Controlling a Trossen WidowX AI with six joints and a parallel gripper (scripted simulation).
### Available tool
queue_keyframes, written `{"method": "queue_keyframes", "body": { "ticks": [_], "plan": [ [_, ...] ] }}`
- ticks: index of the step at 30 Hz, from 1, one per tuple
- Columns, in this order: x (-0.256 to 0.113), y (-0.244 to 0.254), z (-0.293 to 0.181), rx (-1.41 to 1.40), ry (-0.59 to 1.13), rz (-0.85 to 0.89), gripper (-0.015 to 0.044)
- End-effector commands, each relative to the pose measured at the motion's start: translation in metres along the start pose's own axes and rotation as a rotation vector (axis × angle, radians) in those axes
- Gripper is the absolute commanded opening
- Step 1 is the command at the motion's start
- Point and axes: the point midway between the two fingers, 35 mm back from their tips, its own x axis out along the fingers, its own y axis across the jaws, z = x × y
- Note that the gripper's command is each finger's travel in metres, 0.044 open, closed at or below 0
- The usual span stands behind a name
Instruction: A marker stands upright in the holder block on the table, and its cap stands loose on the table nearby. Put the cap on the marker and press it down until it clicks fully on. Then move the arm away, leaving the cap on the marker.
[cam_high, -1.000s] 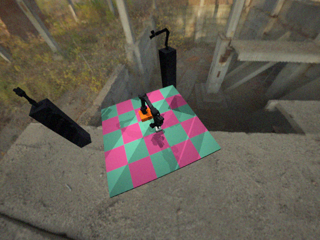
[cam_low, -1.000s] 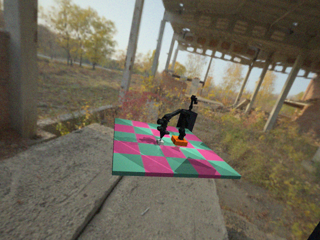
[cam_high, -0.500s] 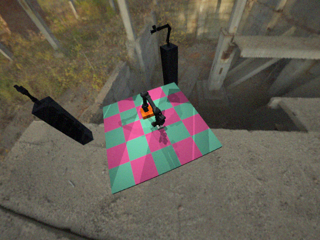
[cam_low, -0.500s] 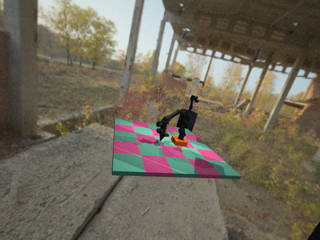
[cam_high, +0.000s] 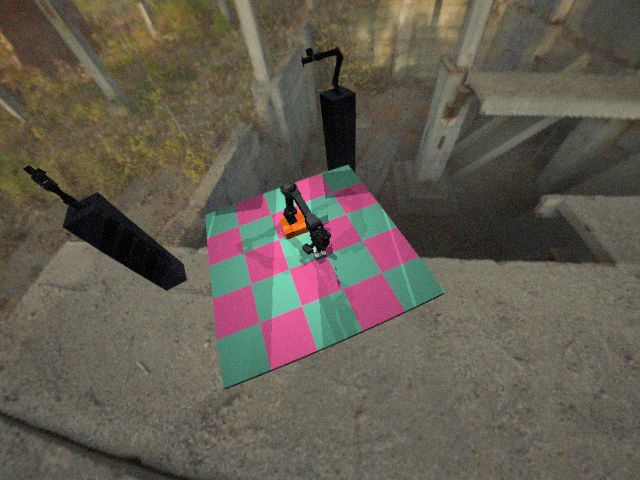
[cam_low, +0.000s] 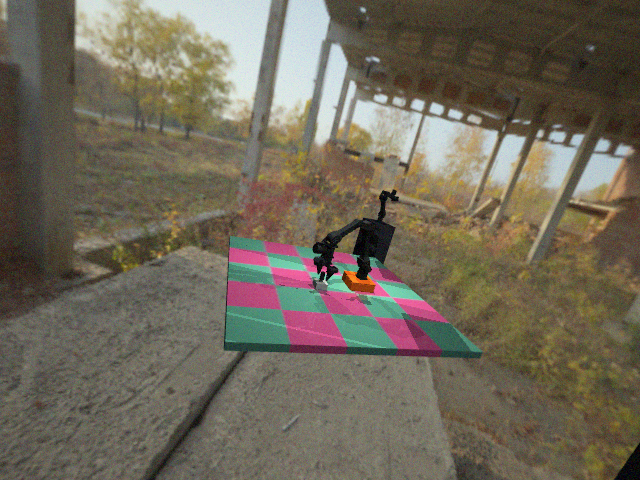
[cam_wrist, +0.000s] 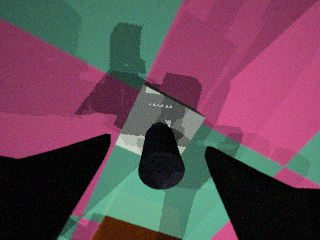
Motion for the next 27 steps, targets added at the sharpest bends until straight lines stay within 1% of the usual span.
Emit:
{"method": "queue_keyframes", "body": {
  "ticks": [1, 3, 5, 9, 11, 15, 25, 26, 27],
  "plan": [
    [-0.021, 0.0, 0.004, 0.0, -0.008, 0.0, 0.044],
    [-0.052, 0.0, 0.003, 0.0, -0.008, 0.0, 0.044],
    [-0.072, 0.0, 0.002, 0.0, -0.007, -0.001, 0.044],
    [-0.074, 0.0, 0.001, 0.0, -0.007, -0.001, 0.044],
    [-0.073, 0.0, 0.001, 0.055, -0.007, -0.001, 0.0387],
    [-0.065, 0.0, 0.001, 0.323, -0.005, 0.0, 0.0282],
    [-0.065, 0.0, 0.001, 0.337, -0.005, 0.0, 0.002],
    [-0.065, 0.0, 0.001, 0.337, -0.005, 0.0, 0.0],
    [-0.065, 0.0, 0.001, 0.337, -0.005, 0.0, 0.0]
  ]
}}
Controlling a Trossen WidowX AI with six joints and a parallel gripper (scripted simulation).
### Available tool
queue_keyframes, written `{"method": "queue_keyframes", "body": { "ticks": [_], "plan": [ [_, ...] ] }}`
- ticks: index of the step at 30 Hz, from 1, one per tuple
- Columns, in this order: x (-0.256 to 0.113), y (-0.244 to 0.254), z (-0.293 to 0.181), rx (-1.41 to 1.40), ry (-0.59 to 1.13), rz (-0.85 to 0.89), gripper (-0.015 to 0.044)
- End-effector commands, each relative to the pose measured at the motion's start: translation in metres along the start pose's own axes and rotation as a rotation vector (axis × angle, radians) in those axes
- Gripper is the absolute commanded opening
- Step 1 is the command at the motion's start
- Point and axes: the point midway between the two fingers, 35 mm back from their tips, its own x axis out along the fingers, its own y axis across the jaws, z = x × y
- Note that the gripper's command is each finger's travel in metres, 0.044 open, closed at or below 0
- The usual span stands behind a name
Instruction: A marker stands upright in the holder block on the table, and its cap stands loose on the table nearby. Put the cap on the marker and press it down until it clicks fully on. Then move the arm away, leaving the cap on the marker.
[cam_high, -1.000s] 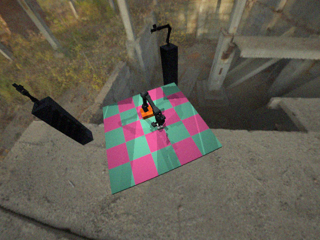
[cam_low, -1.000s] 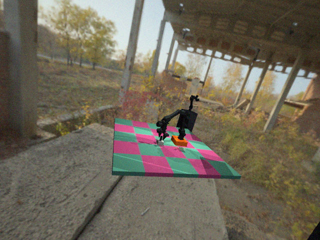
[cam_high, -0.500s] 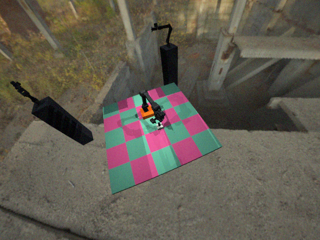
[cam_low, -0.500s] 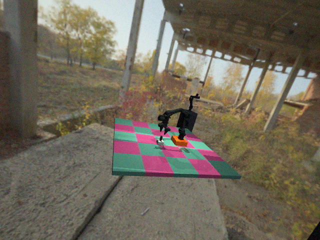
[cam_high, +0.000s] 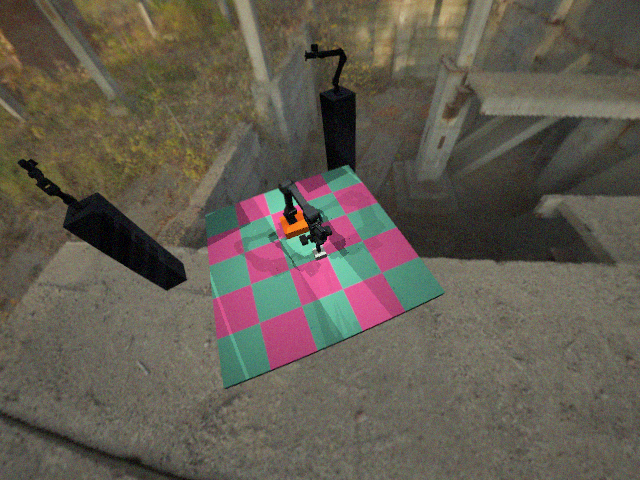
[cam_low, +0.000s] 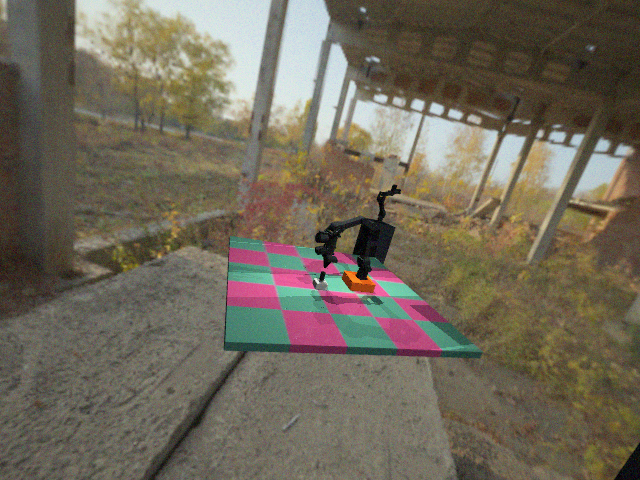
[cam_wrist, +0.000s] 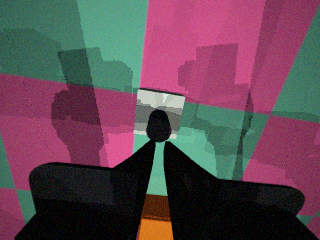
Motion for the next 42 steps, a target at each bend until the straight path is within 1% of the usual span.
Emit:
{"method": "queue_keyframes", "body": {
  "ticks": [1, 11, 38, 42],
  "plan": [
    [0.001, 0.0, 0.0, 0.008, 0.001, -0.001, 0.0],
    [0.003, 0.0, 0.0, 0.008, 0.001, -0.001, 0.0],
    [0.041, 0.0, -0.001, 0.008, 0.001, 0.0, 0.0],
    [0.035, 0.001, 0.002, 0.002, -0.008, 0.003, 0.0]
  ]
}}
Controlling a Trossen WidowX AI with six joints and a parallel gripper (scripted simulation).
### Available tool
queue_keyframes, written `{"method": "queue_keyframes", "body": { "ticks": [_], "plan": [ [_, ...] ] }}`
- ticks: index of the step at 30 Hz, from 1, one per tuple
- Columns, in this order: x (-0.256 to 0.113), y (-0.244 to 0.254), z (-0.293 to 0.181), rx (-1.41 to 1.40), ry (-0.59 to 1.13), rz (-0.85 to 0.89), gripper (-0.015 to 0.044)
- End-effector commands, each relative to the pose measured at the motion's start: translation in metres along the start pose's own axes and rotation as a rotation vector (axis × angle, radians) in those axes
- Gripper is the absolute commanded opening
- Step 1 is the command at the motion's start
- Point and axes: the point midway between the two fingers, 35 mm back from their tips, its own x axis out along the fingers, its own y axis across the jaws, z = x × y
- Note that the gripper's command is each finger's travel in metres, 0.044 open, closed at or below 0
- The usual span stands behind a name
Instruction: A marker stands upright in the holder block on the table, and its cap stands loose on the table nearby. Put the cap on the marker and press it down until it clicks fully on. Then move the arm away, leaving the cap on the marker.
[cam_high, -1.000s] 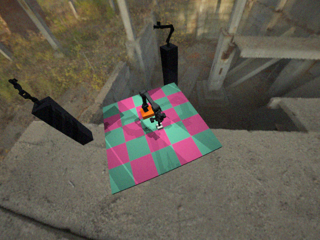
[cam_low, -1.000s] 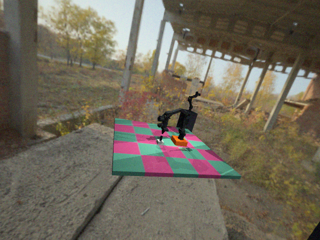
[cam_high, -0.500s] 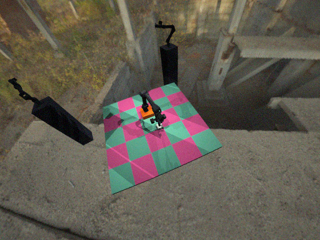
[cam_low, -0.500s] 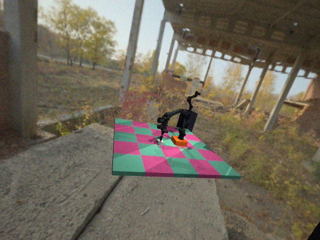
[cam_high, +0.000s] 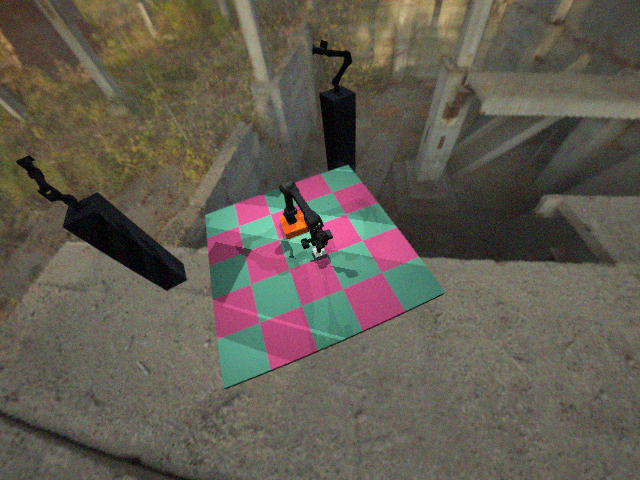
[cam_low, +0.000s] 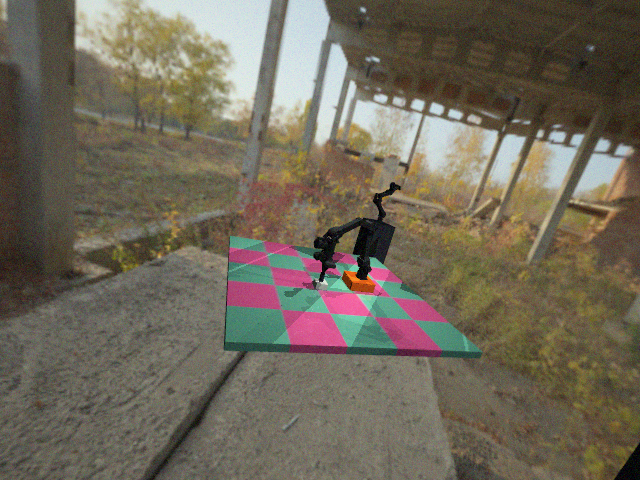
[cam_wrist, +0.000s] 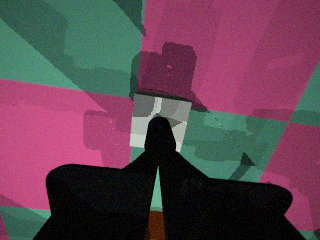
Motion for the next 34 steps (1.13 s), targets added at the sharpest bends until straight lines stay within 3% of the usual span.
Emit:
{"method": "queue_keyframes", "body": {
  "ticks": [1, 5, 12, 16, 32, 34],
  "plan": [
    [-0.001, 0.0, 0.0, 0.0, -0.002, 0.001, 0.0],
    [-0.009, 0.0, 0.002, 0.0, -0.002, 0.0, 0.0],
    [-0.088, 0.0, 0.001, 0.0, 0.0, 0.0, 0.0],
    [-0.09, 0.0, 0.001, 0.0, 0.0, 0.0, 0.0],
    [-0.09, 0.0, 0.001, 0.0, 0.0, 0.0, 0.042],
    [-0.09, 0.0, 0.001, 0.0, 0.0, 0.0, 0.044]
  ]
}}
